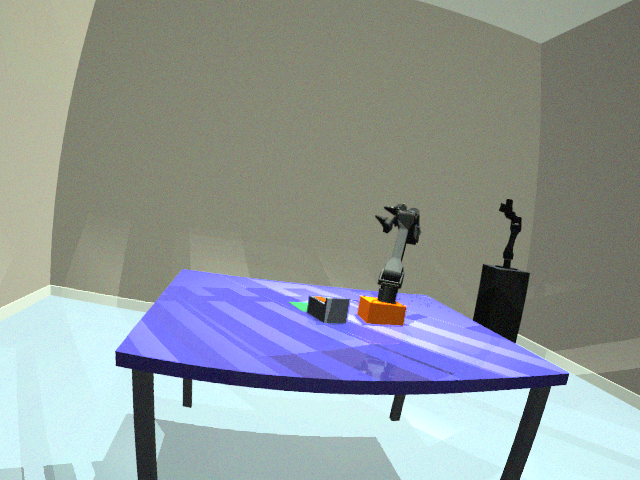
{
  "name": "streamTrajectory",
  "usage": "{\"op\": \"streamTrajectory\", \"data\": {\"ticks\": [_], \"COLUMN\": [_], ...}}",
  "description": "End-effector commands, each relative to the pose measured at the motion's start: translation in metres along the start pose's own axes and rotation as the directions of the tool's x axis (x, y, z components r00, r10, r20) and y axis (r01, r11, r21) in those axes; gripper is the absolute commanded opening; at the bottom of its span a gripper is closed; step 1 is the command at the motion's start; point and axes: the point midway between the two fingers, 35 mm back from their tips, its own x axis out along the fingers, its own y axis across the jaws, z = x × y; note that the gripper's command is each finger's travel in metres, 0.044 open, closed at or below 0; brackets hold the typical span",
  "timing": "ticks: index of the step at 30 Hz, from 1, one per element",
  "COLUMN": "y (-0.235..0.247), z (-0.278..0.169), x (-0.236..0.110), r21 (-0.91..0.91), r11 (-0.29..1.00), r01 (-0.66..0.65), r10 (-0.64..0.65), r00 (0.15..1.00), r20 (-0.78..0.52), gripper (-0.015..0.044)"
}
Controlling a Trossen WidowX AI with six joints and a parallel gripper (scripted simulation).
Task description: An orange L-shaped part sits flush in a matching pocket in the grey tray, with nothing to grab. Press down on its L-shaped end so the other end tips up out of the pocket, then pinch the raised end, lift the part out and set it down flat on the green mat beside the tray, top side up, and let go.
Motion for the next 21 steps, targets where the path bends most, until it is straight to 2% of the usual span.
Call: {"op": "streamTrajectory", "data": {"ticks": [1,3,8,9,16,21], "y": [0.001,0.006,0.040,0.049,0.125,0.189], "z": [0.000,0.004,0.019,0.021,0.044,0.068], "x": [0.003,0.018,0.078,0.093,0.175,0.217], "r21": [0.008,0.047,0.225,0.274,0.556,0.654], "r11": [1.000,0.999,0.973,0.960,0.814,0.722], "r01": [-0.002,-0.005,-0.045,-0.058,-0.170,-0.229], "r10": [0.002,0.004,0.029,0.036,0.129,0.209], "r00": [1.000,1.000,0.997,0.996,0.985,0.972], "r20": [0.004,0.021,0.075,0.084,0.112,0.110], "gripper": [0.0374,0.0321,0.0190,0.0180,0.0180,0.0180]}}
